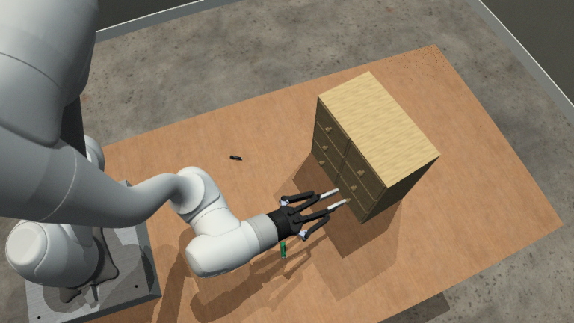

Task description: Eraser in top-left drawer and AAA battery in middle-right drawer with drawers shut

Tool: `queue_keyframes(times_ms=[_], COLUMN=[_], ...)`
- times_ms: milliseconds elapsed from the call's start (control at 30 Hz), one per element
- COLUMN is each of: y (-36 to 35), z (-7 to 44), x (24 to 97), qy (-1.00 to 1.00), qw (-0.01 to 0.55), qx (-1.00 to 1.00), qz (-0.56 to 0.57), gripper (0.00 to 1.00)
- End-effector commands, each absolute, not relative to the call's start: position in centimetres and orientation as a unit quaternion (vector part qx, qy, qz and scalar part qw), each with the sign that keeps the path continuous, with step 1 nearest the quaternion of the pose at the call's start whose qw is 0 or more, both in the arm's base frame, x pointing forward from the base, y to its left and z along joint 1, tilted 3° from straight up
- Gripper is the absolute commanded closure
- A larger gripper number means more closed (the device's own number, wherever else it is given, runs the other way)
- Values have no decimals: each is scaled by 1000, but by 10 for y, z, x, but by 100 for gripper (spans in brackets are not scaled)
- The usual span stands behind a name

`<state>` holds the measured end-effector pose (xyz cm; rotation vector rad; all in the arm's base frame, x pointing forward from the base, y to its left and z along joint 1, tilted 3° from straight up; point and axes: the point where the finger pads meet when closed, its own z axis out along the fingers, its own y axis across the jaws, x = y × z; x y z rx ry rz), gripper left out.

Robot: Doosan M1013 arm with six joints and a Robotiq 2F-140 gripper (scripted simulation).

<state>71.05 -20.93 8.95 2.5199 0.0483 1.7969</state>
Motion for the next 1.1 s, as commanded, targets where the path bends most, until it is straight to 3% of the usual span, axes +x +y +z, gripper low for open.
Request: queue_keyframes(times_ms=[0,1067], y=[-209,-210], z=[88,85], x=[718,727], qy=[16,16], qw=[23,23], qx=[814,814], qz=[580,580], gripper=[80,80])
